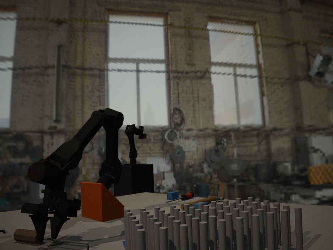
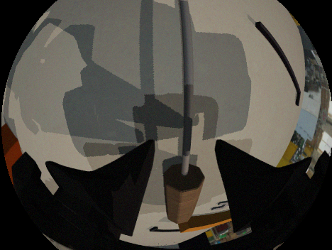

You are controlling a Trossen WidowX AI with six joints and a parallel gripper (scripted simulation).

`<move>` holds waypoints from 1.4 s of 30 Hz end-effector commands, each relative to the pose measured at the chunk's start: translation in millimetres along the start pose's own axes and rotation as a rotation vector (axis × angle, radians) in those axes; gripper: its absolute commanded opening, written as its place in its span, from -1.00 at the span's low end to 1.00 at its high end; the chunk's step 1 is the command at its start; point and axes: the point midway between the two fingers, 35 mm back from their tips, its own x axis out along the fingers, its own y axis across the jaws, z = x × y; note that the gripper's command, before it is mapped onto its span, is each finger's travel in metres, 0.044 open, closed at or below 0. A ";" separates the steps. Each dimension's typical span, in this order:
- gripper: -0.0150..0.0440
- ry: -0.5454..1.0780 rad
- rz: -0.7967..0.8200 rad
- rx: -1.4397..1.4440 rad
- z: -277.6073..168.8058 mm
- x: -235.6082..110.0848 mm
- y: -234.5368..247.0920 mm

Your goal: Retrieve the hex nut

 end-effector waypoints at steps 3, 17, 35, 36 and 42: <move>0.84 0.000 0.000 -0.001 -0.1 -0.1 0.0; 1.00 0.002 -0.001 0.001 -1.2 -68.3 -18.0; 1.00 0.002 -0.001 0.001 -1.2 -68.3 -18.0; 1.00 0.002 -0.001 0.001 -1.2 -68.3 -18.0; 1.00 -0.030 0.007 0.392 -11.9 -69.0 -19.1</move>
